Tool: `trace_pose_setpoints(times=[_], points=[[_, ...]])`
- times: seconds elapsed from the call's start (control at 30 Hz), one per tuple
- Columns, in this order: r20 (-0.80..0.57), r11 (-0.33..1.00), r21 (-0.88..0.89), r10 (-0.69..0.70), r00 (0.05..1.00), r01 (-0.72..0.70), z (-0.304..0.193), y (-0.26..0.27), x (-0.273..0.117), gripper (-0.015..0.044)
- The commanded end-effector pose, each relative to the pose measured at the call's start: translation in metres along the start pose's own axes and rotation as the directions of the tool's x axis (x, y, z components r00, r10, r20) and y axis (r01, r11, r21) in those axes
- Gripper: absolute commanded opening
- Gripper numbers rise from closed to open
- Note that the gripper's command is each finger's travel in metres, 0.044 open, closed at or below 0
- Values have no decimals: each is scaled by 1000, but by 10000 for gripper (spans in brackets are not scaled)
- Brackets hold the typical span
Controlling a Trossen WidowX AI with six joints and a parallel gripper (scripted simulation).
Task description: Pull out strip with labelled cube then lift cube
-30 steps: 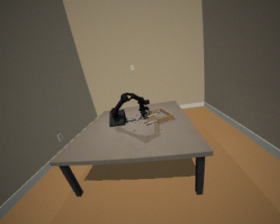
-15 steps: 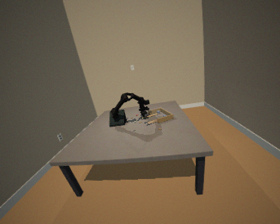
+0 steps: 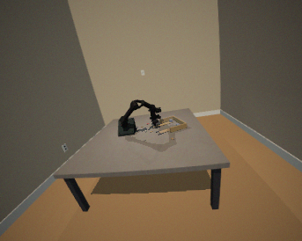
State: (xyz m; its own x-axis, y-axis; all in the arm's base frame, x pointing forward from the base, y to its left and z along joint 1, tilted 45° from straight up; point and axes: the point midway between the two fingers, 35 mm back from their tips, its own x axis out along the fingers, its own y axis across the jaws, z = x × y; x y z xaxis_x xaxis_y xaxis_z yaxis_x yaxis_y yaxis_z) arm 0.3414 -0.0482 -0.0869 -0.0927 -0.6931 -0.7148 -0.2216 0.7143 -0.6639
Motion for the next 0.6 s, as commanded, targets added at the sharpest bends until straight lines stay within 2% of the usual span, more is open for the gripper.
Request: trace_pose_setpoints(times=[0.0,0.57], points=[[-4,1000,-2,-2,1000,2,-1,-1,3,0],[-4,1000,-2,-2,1000,2,0,-1,4,0]])
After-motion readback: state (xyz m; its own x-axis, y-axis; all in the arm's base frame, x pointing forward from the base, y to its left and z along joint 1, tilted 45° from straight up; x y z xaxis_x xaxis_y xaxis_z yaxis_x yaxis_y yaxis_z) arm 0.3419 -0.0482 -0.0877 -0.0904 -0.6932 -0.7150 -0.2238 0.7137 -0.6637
